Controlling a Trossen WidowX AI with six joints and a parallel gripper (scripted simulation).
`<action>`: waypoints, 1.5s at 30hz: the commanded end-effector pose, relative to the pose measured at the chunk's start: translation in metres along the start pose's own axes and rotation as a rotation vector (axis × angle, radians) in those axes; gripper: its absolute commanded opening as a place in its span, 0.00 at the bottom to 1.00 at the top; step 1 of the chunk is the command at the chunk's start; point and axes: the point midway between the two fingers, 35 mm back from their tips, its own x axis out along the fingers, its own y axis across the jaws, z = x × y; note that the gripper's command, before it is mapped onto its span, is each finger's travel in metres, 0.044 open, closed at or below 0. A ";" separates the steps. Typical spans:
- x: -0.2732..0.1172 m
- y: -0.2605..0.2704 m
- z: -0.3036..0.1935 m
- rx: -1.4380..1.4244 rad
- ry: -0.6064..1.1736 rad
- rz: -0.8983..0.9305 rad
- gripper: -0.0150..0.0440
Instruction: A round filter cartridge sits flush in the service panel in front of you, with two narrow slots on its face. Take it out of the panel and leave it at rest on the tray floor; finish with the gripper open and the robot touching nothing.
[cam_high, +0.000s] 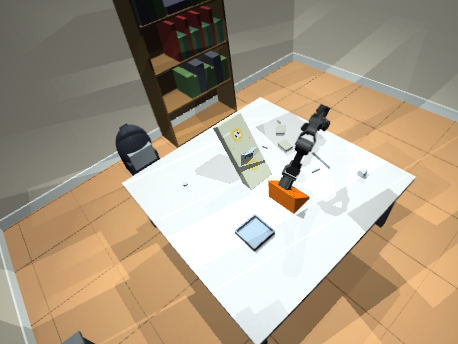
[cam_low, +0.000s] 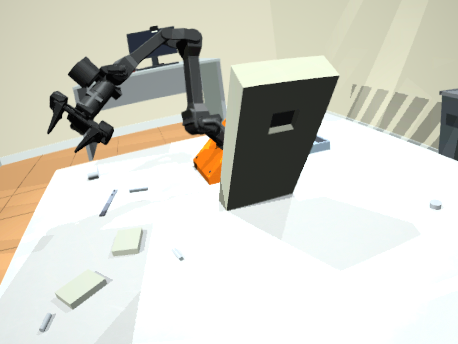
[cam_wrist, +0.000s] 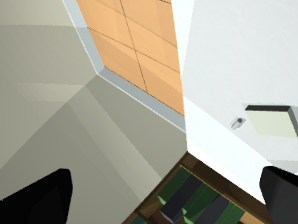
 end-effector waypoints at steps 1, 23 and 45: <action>0.000 -0.001 0.000 -0.002 0.001 -0.002 0.89; 0.003 -0.152 -0.164 -0.919 0.439 -0.364 0.41; -0.194 -0.272 -0.285 -2.704 0.964 0.296 0.41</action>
